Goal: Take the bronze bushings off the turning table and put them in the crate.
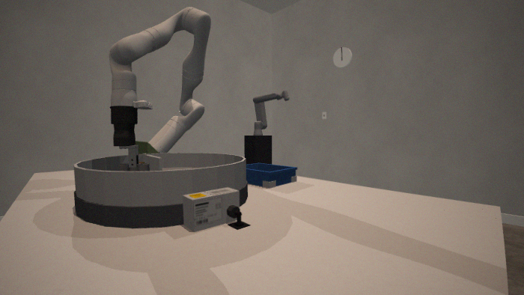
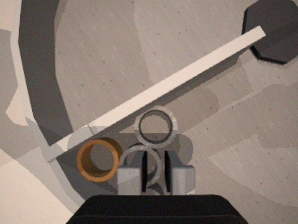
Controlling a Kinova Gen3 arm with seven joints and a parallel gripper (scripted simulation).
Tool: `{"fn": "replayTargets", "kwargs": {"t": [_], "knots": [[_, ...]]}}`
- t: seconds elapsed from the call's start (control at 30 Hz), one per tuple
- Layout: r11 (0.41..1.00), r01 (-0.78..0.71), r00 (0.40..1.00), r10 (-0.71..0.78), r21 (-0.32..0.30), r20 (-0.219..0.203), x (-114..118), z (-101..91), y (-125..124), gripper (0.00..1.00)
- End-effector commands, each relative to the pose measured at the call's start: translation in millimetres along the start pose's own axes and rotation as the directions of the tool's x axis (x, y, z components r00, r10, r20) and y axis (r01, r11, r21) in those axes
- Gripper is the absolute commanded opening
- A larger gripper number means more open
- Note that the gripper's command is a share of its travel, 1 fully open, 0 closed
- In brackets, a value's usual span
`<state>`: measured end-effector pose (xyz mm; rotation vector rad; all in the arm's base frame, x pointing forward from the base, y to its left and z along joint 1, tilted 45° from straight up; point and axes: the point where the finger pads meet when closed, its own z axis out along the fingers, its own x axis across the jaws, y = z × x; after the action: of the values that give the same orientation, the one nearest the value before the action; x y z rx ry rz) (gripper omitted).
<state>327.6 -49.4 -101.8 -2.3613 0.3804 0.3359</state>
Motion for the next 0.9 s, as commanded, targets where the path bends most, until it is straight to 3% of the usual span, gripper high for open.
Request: {"fn": "replayTargets", "kwargs": {"t": [0.0,0.87], "knots": [[1.000,0.000,1.000,0.000,0.000,0.001,-0.4,3.2,0.0,0.40],[1.000,-0.001,1.000,0.001,0.001,0.001,-0.4,11.3,0.0,0.40]]}}
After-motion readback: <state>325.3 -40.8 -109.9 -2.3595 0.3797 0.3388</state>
